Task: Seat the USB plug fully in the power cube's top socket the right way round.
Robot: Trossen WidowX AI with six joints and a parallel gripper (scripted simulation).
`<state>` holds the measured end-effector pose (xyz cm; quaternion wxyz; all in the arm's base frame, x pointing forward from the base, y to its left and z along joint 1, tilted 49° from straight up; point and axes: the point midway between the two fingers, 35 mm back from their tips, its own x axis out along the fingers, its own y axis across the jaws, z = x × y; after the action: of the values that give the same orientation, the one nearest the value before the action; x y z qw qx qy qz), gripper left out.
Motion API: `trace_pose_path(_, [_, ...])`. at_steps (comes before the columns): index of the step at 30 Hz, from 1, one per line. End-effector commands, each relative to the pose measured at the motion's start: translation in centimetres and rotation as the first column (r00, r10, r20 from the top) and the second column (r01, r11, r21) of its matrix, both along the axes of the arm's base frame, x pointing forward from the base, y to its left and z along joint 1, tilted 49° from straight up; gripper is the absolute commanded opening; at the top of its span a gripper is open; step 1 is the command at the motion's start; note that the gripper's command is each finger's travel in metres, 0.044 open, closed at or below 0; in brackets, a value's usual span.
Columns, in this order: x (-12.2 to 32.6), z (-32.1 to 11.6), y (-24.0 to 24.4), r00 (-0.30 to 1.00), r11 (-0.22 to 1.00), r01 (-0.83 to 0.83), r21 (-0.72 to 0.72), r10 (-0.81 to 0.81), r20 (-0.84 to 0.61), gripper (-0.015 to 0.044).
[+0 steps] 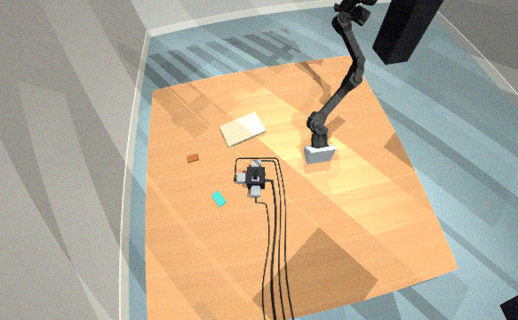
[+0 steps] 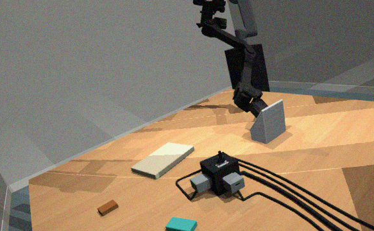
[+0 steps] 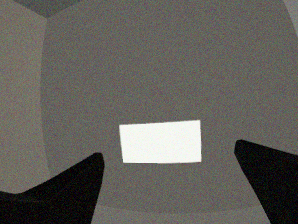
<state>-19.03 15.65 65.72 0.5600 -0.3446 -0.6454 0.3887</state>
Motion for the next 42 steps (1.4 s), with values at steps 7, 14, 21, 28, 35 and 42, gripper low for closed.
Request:
trace_pose_path(7, [19.4,6.0,-4.7,0.894,0.965,-0.006,0.262,0.123,-0.432,0.044])
trace_pose_path(14, [32.5,4.4,-4.2,0.69,0.942,0.027,0.335,0.225,-0.688,0.044])
trace_pose_path(21, [46.0,-0.9,-3.3,0.435,0.905,0.238,0.351,0.224,-0.872,0.044])
trace_pose_path(28, [57.4,-11.3,-0.5,0.097,0.886,0.442,0.138,0.105,-0.99,0.044])
trace_pose_path(35, [64.8,-25.4,1.8,-0.286,0.812,0.531,-0.241,-0.096,-0.953,0.044])
trace_pose_path(42, [66.6,-41.3,2.4,-0.635,0.614,0.398,-0.682,-0.352,-0.688,0.044])
